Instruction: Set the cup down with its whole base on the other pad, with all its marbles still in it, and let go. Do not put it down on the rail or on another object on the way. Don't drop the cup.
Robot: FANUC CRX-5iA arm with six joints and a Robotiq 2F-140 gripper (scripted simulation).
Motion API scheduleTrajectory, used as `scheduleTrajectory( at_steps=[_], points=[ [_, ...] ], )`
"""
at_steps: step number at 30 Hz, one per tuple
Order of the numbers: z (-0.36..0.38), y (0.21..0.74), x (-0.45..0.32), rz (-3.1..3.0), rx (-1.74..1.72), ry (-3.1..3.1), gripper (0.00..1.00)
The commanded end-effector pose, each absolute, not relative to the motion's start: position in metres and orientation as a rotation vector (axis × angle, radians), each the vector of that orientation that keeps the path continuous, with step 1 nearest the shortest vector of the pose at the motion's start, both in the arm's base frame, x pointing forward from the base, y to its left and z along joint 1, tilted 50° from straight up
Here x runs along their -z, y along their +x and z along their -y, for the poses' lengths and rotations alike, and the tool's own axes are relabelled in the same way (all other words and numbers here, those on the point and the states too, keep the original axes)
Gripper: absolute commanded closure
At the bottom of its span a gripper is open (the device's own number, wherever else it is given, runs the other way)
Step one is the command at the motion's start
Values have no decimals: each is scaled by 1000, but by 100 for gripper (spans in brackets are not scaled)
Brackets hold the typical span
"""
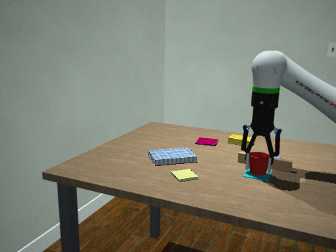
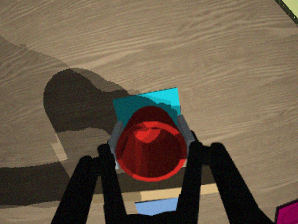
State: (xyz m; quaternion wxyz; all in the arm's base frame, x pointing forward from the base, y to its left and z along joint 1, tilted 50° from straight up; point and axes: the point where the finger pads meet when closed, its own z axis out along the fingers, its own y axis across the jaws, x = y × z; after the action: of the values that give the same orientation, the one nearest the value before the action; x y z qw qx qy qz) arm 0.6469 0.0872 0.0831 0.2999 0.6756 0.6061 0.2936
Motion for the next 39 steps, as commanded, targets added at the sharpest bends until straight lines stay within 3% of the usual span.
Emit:
scheduleTrajectory(
  at_steps=[1,15,16,39],
  points=[
    [-87,648,-82,-1609,-780,1793,51],
    [-87,650,-81,-1609,-780,1793,51],
    [-87,650,-81,-1609,-780,1793,41],
    [-87,650,-81,-1609,-780,1793,41]
  ],
)
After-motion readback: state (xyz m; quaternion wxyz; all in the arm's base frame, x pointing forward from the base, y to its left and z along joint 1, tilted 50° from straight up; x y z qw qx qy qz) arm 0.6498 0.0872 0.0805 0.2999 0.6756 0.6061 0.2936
